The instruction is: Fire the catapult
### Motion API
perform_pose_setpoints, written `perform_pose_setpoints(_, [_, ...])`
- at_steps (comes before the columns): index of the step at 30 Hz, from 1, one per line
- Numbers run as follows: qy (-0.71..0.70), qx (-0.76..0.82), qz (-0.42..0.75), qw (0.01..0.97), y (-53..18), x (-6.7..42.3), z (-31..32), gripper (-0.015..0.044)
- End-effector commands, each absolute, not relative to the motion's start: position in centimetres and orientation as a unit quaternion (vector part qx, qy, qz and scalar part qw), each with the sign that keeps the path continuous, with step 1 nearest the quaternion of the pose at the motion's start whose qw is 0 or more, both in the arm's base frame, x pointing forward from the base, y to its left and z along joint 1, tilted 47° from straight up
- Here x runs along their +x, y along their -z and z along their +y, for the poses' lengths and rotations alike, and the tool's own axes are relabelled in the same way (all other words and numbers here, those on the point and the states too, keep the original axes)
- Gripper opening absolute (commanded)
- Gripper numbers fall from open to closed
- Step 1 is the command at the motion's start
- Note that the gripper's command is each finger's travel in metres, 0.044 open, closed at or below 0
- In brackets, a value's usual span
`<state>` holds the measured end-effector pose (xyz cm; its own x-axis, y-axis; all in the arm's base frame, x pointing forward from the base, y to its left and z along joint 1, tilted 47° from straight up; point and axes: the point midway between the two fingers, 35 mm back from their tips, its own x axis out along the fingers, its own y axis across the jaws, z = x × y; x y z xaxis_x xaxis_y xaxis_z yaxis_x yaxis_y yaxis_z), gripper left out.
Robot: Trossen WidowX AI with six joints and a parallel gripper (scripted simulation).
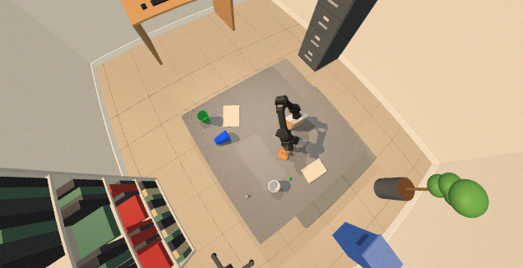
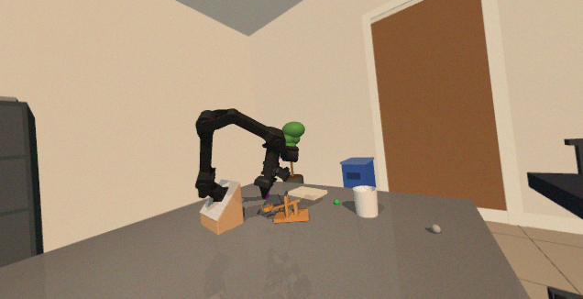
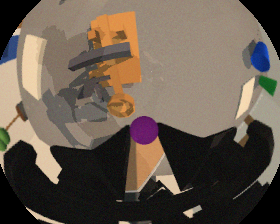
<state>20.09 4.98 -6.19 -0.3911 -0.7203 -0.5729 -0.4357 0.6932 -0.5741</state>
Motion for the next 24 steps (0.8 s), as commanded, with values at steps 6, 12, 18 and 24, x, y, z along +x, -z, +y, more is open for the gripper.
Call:
perform_pose_setpoints(6, [0.170, -0.380, 0.822, 0.388, 8.8, 18.0, 6.4, 0.0000])
perform_pose_setpoints(12, [0.171, -0.382, 0.823, 0.385, 9.7, 17.7, 5.7, 0.0000])
perform_pose_setpoints(18, [0.171, -0.382, 0.823, 0.385, 10.1, 17.5, 5.2, 0.0000])
perform_pose_setpoints(24, [0.171, -0.382, 0.823, 0.385, 10.6, 17.4, 4.6, 0.0000])
